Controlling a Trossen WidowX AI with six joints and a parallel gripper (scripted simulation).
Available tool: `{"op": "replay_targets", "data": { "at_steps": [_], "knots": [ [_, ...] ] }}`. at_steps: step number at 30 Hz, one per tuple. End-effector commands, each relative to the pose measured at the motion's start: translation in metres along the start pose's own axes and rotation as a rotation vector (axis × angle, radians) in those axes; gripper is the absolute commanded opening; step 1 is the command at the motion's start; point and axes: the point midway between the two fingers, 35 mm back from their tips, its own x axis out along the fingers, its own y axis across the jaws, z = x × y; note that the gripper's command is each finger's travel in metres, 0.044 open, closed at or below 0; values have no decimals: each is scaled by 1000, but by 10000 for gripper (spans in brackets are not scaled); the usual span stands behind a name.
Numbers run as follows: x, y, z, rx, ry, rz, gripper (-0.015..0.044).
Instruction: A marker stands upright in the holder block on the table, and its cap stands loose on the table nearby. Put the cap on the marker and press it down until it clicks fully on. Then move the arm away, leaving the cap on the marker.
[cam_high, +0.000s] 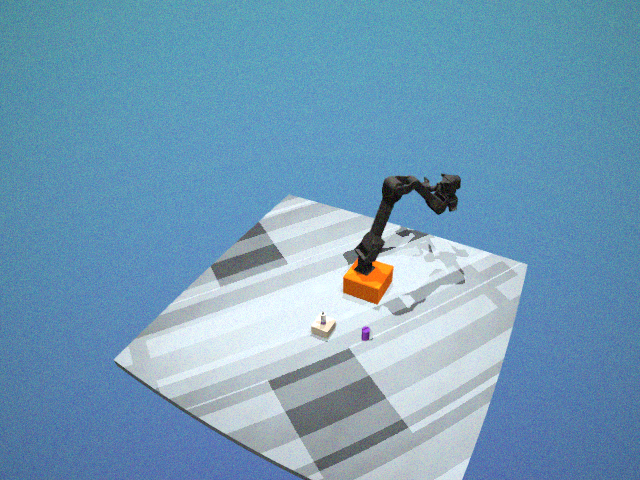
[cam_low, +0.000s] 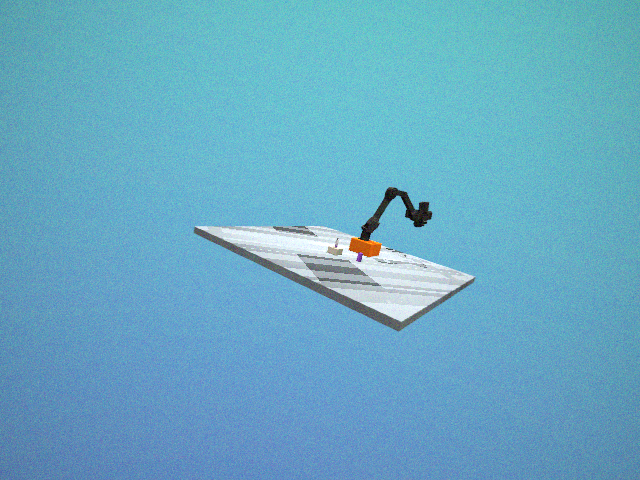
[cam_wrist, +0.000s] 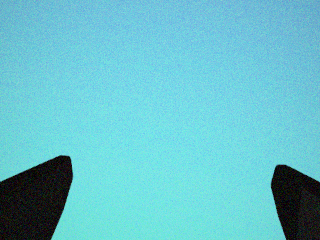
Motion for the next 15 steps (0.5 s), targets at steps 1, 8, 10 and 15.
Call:
{"op": "replay_targets", "data": {
  "at_steps": [1,8,10,15],
  "knots": [
    [-1,1,0,10,0,5,374],
    [-55,40,8,477,9,240,248],
    [-83,55,13,675,40,347,248],
    [-166,84,27,1180,211,624,248]
  ]
}}
